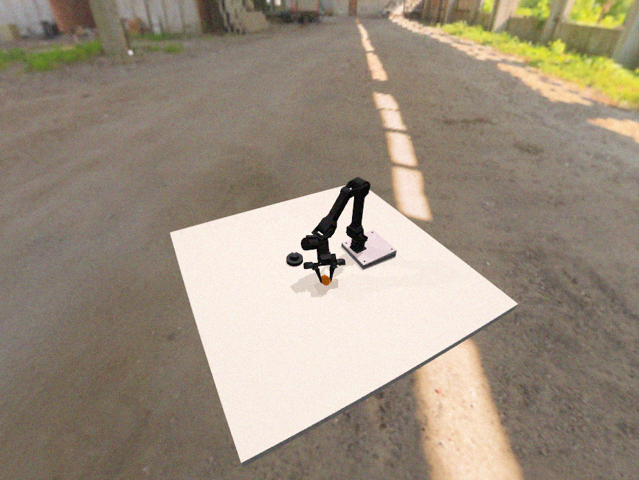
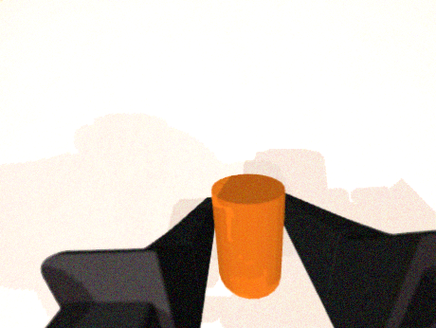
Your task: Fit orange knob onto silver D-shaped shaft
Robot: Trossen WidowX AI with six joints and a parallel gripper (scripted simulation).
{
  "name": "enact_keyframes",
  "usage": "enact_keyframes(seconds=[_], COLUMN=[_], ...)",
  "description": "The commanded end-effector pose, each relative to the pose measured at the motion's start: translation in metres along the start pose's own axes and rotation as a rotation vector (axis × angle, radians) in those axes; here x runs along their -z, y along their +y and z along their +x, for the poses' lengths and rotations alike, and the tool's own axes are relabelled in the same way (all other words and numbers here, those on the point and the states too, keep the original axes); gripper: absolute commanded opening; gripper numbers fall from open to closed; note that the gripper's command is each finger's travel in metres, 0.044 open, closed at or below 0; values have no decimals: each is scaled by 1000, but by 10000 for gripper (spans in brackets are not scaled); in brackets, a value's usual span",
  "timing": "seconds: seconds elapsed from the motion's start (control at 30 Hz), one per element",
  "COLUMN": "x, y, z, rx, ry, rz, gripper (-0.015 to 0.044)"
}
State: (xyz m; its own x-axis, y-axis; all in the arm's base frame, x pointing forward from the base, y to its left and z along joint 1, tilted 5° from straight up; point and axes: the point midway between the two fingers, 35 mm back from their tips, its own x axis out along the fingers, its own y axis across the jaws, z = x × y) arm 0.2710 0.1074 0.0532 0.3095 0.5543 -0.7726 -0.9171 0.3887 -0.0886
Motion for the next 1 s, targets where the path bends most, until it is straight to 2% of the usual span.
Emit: enact_keyframes(seconds=[0.0,0.97], x=[3,33], y=[1,1], z=[-4,-18], rx=[4,1], ry=[-65,-549], rz=[-6,-7], gripper=[181,181])
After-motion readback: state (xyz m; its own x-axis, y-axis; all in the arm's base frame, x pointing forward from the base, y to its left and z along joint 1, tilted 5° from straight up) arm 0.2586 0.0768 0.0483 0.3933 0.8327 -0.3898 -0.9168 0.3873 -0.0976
